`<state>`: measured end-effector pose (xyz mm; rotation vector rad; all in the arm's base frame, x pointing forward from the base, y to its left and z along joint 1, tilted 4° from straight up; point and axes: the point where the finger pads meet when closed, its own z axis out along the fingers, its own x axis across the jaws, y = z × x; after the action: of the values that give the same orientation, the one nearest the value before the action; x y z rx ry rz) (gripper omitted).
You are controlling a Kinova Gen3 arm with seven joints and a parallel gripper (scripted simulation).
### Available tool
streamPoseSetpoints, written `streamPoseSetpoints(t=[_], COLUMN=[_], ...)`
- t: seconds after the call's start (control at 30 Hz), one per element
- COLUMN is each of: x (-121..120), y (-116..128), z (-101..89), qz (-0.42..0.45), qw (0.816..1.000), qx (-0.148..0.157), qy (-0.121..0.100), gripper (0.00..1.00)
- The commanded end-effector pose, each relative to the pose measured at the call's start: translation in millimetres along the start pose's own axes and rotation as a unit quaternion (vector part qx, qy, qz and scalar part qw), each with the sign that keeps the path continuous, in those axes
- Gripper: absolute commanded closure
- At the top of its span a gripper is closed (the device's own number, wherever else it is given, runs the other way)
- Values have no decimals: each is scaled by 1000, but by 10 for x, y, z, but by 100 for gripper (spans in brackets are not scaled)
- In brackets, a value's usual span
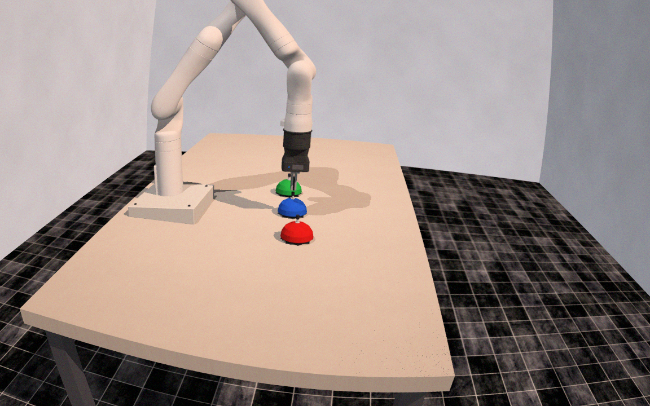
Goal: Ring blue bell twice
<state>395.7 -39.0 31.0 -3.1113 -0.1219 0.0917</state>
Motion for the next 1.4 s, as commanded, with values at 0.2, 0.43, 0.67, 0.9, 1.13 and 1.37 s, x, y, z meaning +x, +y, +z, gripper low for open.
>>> streamPoseSetpoints(t=[0.2, 0.43, 0.67, 0.9, 1.13, 1.37], x=[6, 6, 6, 6, 6, 6], y=[1, 1, 1, 1, 1, 1], z=[-7, -7, -7, 6, 81, 93], qz=[0, 0, 0, 0, 0, 0], qw=[1000, 1000, 1000, 1000, 1000, 1000], qx=[0, 0, 0, 0, 0, 0], qy=[1, 1, 1, 1, 1, 1], gripper=[83, 83, 83, 83, 83, 83])
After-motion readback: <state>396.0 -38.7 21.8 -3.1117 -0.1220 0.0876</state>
